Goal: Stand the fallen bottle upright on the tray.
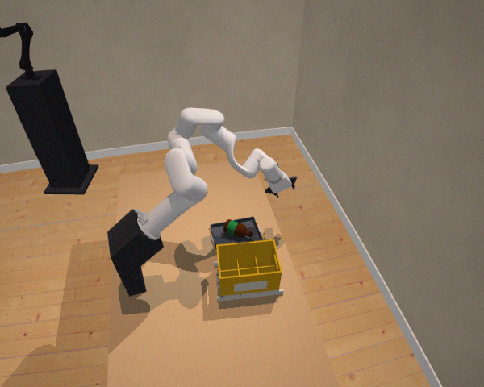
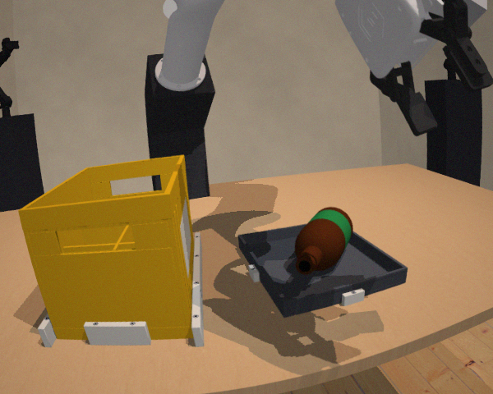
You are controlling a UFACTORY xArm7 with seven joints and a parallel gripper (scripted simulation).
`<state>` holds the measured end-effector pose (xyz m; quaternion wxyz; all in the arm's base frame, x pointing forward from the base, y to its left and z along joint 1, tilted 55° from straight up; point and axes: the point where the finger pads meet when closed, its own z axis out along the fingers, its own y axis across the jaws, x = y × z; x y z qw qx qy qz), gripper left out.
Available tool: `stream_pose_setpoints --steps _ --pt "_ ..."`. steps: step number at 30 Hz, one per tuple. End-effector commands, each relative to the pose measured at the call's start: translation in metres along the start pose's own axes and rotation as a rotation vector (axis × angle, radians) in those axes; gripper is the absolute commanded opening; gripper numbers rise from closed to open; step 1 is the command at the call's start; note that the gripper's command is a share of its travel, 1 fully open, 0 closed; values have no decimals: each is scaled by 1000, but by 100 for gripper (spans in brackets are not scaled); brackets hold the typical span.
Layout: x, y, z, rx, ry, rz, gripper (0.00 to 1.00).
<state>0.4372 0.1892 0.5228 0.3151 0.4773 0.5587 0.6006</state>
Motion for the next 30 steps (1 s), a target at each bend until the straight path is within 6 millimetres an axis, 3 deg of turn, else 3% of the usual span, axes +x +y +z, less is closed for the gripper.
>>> stream_pose_setpoints --steps 1,7,9,19,21,30 --pt "0 -1 -1 2 -2 -12 100" --pt "0 -1 -1 2 -2 -12 100" --pt "-5 -13 -2 27 -16 -58 100" --pt "-5 -13 -2 27 -16 -58 100" --pt "-9 -25 -4 53 -29 -105 100" --pt "-9 -25 -4 53 -29 -105 100"
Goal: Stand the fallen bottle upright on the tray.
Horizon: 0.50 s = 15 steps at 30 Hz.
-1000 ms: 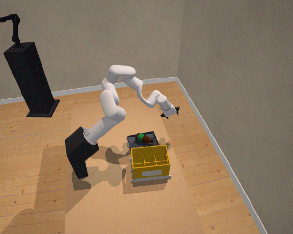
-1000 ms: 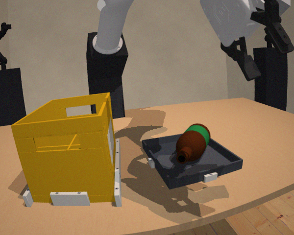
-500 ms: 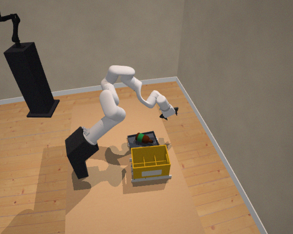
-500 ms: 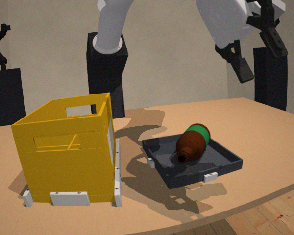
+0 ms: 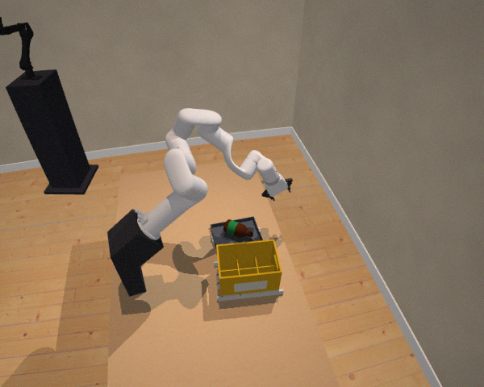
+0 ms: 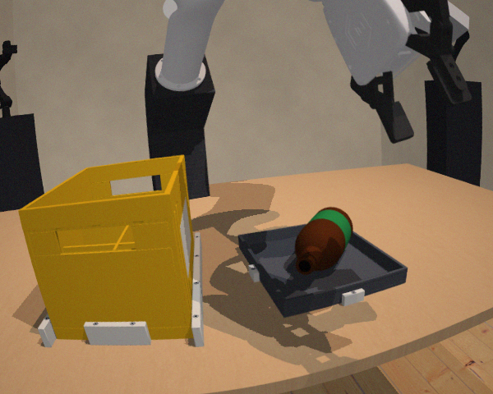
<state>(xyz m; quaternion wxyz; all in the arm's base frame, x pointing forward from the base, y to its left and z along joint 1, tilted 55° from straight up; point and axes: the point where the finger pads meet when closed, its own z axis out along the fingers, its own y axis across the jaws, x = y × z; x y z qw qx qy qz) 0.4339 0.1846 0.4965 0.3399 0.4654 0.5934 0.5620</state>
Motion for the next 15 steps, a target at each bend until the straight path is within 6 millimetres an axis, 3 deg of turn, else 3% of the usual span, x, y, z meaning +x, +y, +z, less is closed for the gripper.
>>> stream_pose_setpoints --steps 1,3,13,15 --pt "0 0 -1 -1 0 -4 100" --pt "-3 -12 -2 25 -11 -50 100" --pt "-3 -12 -2 25 -11 -50 100" --pt "-5 -23 -3 52 -20 -96 100"
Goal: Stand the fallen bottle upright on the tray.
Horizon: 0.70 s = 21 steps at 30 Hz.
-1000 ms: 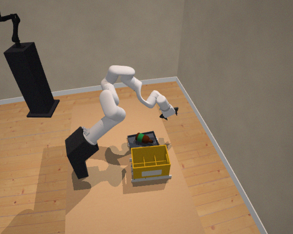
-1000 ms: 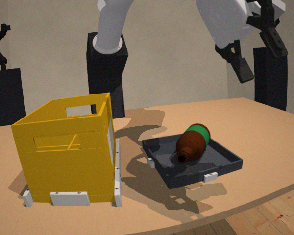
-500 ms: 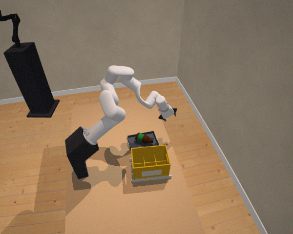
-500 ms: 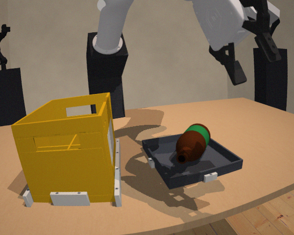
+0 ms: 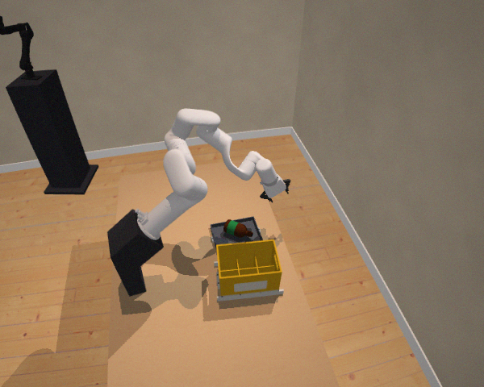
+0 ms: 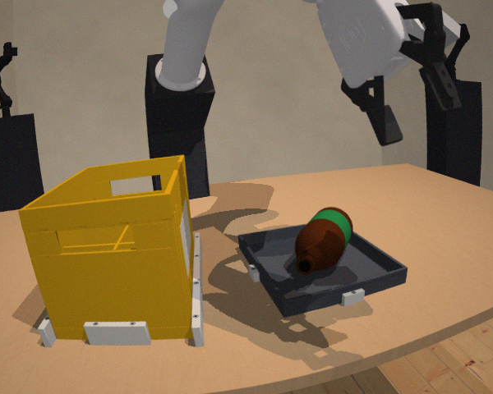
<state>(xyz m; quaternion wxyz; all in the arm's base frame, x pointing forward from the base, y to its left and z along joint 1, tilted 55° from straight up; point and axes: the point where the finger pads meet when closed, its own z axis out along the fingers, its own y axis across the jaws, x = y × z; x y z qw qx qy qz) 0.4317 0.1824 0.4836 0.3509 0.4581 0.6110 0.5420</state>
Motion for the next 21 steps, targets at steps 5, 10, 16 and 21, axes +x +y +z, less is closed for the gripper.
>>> stream_pose_setpoints --steps 5,10,16,21 --pt "-2 -11 -2 23 -8 -45 100" --pt "-2 -11 -2 23 -8 -45 100" --pt "-4 -22 -3 50 -16 -89 100" --pt "-4 -22 -3 50 -16 -89 100"
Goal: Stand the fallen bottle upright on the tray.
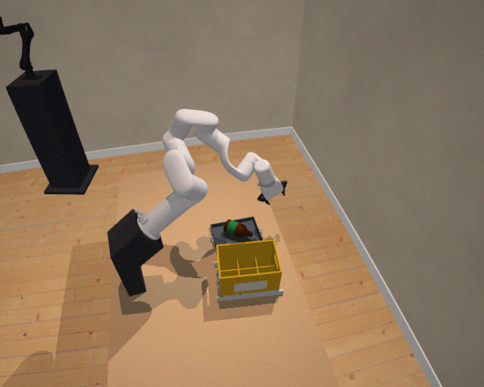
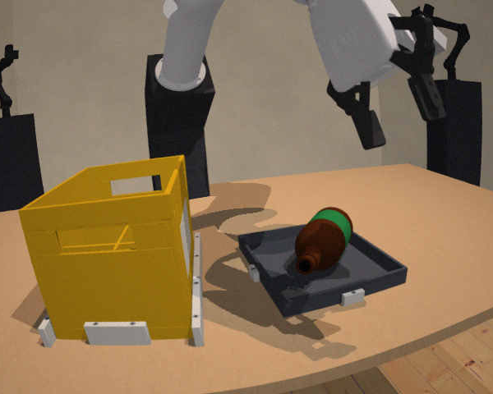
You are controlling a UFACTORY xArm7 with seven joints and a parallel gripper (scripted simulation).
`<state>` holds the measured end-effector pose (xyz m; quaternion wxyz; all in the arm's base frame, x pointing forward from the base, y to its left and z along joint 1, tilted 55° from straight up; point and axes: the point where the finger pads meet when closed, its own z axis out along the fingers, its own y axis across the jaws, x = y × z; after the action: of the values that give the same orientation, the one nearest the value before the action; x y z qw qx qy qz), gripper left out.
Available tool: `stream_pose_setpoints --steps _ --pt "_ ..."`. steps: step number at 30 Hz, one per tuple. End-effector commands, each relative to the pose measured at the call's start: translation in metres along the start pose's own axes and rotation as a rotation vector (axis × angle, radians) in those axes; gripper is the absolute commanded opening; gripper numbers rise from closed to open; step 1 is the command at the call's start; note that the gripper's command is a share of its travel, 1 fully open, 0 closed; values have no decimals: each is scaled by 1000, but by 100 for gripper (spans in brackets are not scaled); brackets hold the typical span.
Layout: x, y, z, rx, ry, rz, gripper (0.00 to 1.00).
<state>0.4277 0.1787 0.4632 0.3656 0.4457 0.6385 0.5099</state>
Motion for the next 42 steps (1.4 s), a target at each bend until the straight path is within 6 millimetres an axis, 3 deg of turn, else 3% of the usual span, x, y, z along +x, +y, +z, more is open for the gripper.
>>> stream_pose_setpoints --steps 1,5,14,16,26,28,37,39,42 --pt "0 -1 -1 3 -1 -11 100" --pt "-1 -13 -2 29 -7 -54 100" --pt "-1 -13 -2 29 -7 -54 100" --pt "-1 -24 -3 55 -11 -97 100" --pt "-1 -24 -3 55 -11 -97 100" --pt "-2 -34 -4 80 -14 -139 100" --pt "-2 -34 -4 80 -14 -139 100" --pt "-3 -44 -5 105 -16 -180 100" --pt "-3 -44 -5 105 -16 -180 100"
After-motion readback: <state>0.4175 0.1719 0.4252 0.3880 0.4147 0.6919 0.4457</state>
